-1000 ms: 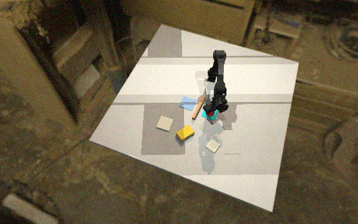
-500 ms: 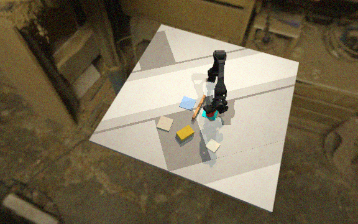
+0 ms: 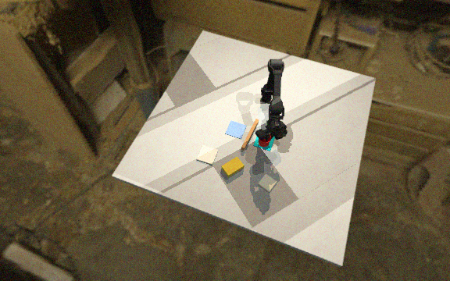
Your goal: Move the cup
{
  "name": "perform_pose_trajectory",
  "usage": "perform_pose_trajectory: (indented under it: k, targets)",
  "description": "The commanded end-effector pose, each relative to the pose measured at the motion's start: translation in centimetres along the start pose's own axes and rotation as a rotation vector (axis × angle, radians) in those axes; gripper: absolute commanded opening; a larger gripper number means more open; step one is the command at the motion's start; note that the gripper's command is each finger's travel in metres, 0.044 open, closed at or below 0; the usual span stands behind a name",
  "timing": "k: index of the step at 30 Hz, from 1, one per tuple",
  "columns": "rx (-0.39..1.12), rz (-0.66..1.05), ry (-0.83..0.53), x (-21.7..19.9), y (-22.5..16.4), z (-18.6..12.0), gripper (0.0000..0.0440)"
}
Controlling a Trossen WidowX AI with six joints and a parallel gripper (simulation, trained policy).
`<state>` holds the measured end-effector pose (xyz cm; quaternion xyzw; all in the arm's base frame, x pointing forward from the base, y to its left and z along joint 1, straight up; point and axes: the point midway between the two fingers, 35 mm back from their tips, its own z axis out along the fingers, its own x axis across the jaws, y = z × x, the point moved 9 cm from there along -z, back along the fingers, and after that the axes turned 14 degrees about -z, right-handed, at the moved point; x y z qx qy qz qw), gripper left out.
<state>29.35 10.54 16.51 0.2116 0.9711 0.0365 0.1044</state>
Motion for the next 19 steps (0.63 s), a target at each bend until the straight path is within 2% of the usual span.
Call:
perform_pose_trajectory:
  k: [1, 19]
  targets:
    - [-0.023, -0.004, -0.003, 0.2, -0.3, -0.6, 0.0161]
    - [-0.134, 0.000, -0.066, 0.6, -1.3, -4.9, 0.0267]
